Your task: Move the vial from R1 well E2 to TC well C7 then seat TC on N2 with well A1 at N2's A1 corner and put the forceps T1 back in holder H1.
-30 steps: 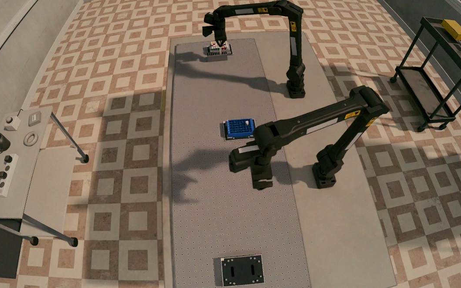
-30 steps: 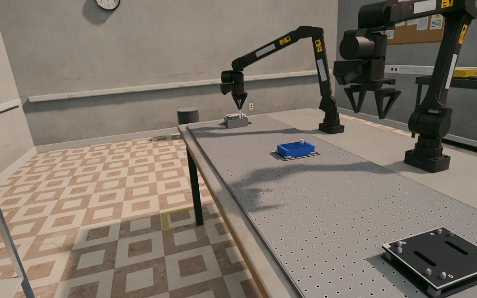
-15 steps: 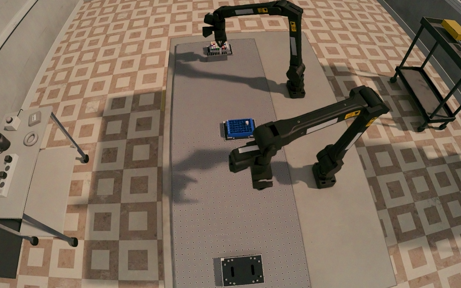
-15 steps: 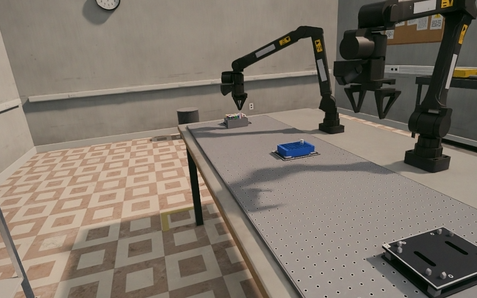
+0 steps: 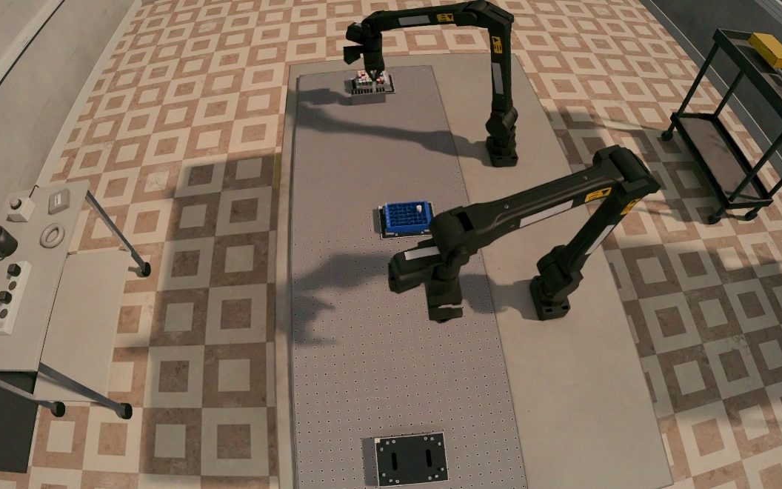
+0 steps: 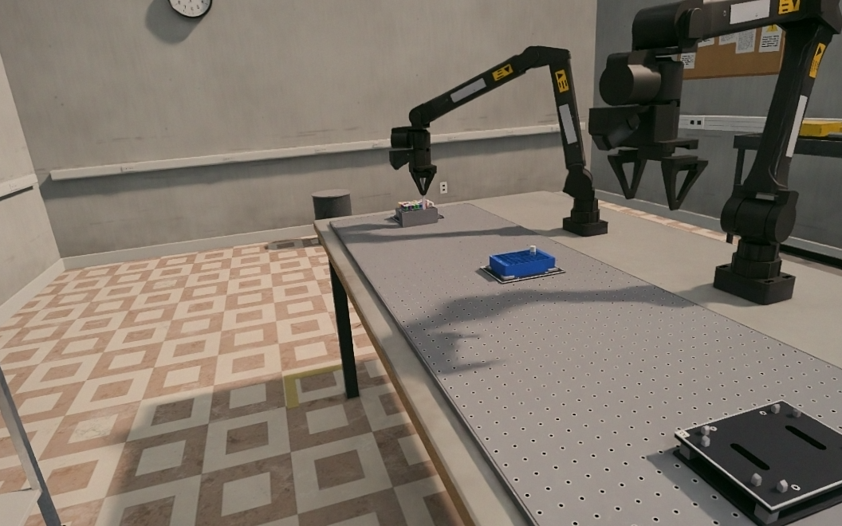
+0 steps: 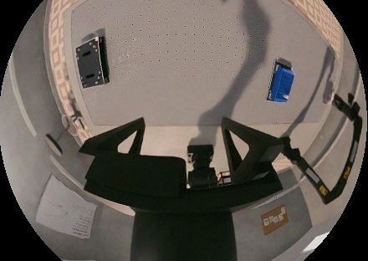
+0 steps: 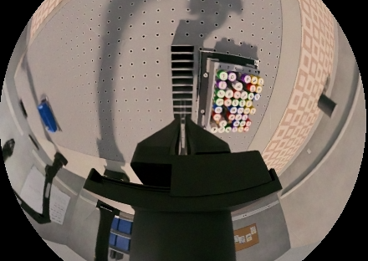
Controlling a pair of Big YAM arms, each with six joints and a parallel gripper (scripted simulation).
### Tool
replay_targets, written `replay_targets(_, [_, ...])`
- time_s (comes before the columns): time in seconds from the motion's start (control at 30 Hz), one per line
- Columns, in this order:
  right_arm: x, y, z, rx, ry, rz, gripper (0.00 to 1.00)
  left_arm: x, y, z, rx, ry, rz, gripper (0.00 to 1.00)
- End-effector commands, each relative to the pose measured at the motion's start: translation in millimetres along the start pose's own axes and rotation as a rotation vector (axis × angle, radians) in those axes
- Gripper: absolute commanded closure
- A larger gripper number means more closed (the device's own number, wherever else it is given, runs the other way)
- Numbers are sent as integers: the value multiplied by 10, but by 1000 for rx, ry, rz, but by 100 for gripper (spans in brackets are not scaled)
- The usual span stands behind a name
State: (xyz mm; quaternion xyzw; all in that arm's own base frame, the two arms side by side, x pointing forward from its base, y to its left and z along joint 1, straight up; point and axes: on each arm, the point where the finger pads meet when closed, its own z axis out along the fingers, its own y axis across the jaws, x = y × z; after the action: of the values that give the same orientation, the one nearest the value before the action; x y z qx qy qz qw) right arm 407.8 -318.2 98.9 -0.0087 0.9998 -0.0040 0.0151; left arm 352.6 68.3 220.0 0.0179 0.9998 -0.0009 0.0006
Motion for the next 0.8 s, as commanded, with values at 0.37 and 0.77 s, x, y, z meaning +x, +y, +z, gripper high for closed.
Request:
replay_targets(0.37, [13, -52, 101, -1, 0, 1, 93, -82, 31, -139, -10, -34, -6, 0])
replay_targets(0.77, [17, -49, 116, 0, -1, 1, 93, -82, 31, -139, -10, -34, -6, 0])
